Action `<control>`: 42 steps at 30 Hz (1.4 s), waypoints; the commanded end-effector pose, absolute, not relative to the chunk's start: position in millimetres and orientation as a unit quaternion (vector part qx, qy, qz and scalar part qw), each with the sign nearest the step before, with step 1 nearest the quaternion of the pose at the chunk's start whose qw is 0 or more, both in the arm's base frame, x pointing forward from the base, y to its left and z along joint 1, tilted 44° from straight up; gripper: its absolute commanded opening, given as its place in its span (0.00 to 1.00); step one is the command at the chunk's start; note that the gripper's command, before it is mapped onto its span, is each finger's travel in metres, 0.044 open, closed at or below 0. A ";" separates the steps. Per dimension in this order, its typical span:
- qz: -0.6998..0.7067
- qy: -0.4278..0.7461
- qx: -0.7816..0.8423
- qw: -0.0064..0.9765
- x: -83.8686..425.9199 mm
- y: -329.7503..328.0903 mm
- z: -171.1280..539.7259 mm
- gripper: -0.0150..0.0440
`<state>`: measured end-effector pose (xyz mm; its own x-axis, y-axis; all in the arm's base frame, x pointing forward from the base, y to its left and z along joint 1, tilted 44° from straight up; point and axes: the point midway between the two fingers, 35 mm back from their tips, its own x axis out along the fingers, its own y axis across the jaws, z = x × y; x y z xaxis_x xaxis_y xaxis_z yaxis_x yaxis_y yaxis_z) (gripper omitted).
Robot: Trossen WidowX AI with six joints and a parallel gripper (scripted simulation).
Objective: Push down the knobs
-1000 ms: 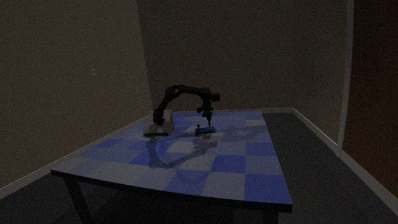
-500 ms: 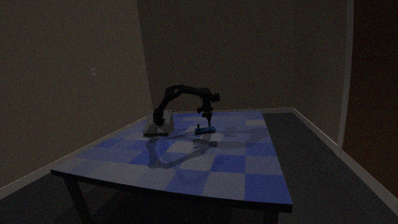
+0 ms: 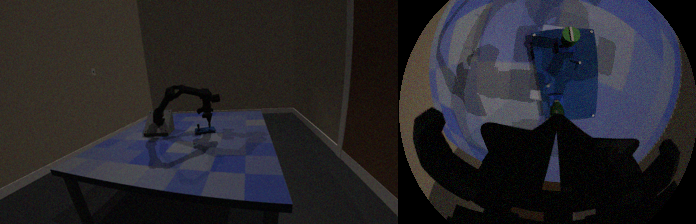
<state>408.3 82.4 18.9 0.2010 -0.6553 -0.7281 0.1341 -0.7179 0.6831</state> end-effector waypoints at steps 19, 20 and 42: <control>-0.612 -0.203 0.696 0.317 416.5 58.8 0.4 0.25; -0.612 -0.203 0.696 0.317 416.5 58.8 0.4 0.25; -0.612 -0.203 0.696 0.317 417.0 56.9 -1.6 0.25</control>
<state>409.6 77.4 13.6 0.2001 -0.6571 -0.7268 0.1351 -0.7162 0.6847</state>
